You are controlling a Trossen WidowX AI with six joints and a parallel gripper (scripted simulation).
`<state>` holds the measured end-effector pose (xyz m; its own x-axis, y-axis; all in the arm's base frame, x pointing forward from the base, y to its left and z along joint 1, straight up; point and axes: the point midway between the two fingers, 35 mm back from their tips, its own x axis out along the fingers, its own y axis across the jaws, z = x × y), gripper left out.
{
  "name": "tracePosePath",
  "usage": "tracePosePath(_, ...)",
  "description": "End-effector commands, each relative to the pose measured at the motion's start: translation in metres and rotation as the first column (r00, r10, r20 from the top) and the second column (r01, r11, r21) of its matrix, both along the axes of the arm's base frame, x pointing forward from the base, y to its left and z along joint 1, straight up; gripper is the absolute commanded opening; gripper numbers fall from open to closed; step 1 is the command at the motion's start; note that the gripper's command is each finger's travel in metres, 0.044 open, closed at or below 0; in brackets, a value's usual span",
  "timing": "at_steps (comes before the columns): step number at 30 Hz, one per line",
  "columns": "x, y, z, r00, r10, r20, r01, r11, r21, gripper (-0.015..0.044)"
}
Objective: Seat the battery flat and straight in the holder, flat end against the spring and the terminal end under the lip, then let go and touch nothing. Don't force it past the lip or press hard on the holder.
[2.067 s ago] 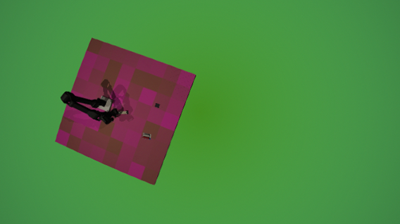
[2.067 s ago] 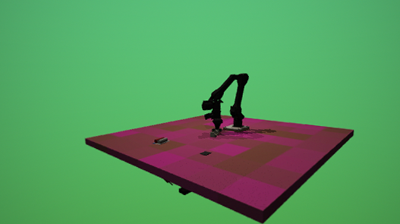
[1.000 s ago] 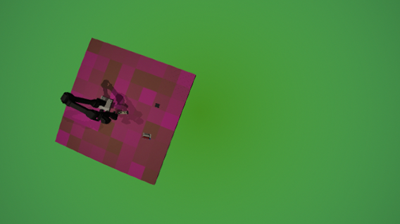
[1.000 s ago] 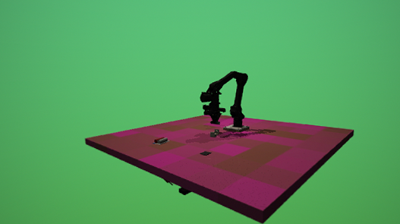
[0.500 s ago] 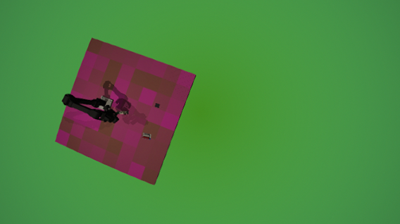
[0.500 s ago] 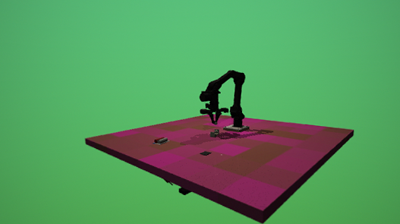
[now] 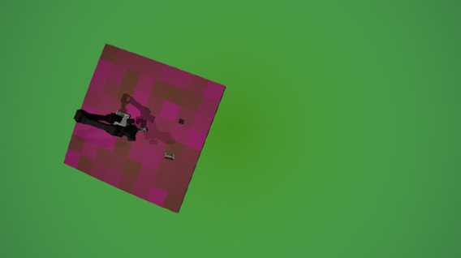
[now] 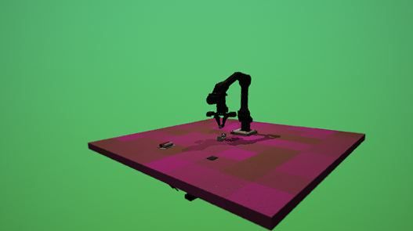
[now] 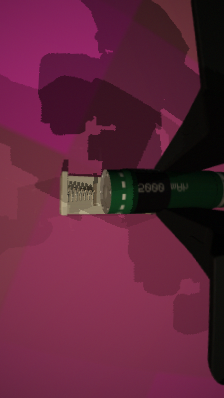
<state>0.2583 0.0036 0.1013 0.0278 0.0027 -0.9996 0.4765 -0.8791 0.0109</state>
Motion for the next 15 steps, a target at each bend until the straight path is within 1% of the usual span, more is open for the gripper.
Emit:
tracePosePath(1, 0.002, 0.002, 0.001, 0.999, -0.05, 0.0, 0.05, 0.999, 0.002, 0.0065)
tracePosePath(5, 0.002, 0.002, 0.0, 0.999, -0.05, 0.007, 0.05, 0.999, 0.007, 0.0065)
tracePosePath(15, 0.007, 0.003, -0.021, 0.992, -0.05, 0.113, 0.043, 0.997, 0.066, 0.0065)
